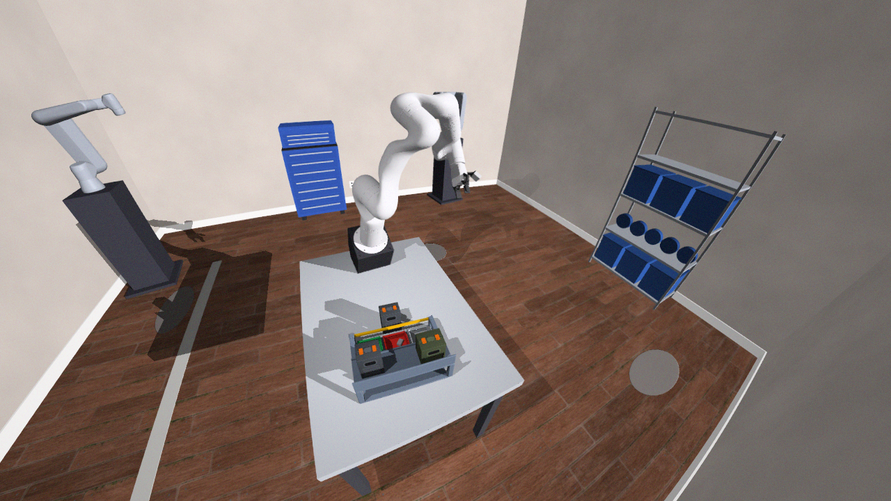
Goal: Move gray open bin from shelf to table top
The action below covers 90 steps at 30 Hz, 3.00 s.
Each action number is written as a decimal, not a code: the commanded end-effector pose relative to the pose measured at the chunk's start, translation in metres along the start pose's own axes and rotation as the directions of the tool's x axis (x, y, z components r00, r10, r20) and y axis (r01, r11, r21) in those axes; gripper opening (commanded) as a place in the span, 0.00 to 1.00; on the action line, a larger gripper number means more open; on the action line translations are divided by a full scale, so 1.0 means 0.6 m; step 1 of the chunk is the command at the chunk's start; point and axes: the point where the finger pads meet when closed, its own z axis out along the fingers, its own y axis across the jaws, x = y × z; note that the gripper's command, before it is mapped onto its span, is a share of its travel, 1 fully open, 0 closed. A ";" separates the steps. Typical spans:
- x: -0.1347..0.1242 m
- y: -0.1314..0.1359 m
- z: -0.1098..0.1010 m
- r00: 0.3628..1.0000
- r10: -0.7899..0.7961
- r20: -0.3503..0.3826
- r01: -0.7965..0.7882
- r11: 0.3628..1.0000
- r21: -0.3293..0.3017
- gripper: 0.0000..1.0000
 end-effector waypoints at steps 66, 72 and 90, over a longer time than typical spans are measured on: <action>0.001 0.001 -0.001 0.997 0.078 -0.007 -0.063 0.850 0.524 1.00; 0.001 0.001 -0.001 0.995 0.099 -0.001 -0.075 0.762 0.643 1.00; -0.010 0.035 0.084 0.969 0.172 0.180 -0.247 0.748 0.616 1.00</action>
